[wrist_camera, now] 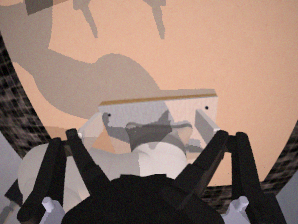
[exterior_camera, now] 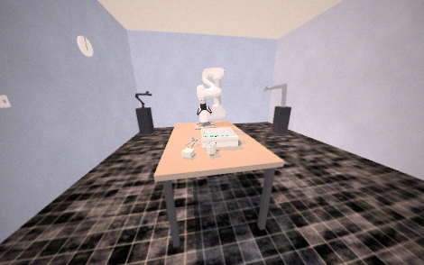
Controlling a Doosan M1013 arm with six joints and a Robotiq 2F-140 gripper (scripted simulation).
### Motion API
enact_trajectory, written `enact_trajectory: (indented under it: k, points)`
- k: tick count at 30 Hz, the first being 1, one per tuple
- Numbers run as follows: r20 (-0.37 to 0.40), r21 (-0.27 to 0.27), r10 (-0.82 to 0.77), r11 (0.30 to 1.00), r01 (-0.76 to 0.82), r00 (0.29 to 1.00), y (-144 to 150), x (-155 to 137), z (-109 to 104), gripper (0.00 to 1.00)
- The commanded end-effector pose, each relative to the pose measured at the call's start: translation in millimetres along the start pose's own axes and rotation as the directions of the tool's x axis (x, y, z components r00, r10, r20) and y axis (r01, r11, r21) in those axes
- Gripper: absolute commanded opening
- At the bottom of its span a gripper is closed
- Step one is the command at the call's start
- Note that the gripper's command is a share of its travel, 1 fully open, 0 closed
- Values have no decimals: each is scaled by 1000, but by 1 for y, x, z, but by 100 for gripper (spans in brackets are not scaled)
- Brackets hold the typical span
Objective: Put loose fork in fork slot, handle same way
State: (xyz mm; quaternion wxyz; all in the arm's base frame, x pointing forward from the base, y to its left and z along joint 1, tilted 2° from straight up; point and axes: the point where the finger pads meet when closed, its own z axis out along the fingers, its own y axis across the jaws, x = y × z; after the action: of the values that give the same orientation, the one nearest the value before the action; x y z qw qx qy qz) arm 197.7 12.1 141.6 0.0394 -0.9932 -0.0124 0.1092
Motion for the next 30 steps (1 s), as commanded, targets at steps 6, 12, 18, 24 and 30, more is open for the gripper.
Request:
enact_trajectory:
  k: [6, 12, 18, 24, 30]
  points:
    - [0, 0, 0, 1000, 0, 1000, 0, 0, 0, 100]
    - [0, 0, 0, 1000, 0, 1000, 0, 0, 0, 100]
    - [0, 0, 0, 1000, 0, 1000, 0, 0, 0, 100]
    - [-31, -16, 22, 1000, -22, 999, 16, 64, -38, 100]
    - [-89, -42, 60, 997, -64, 994, 39, 148, -77, 100]
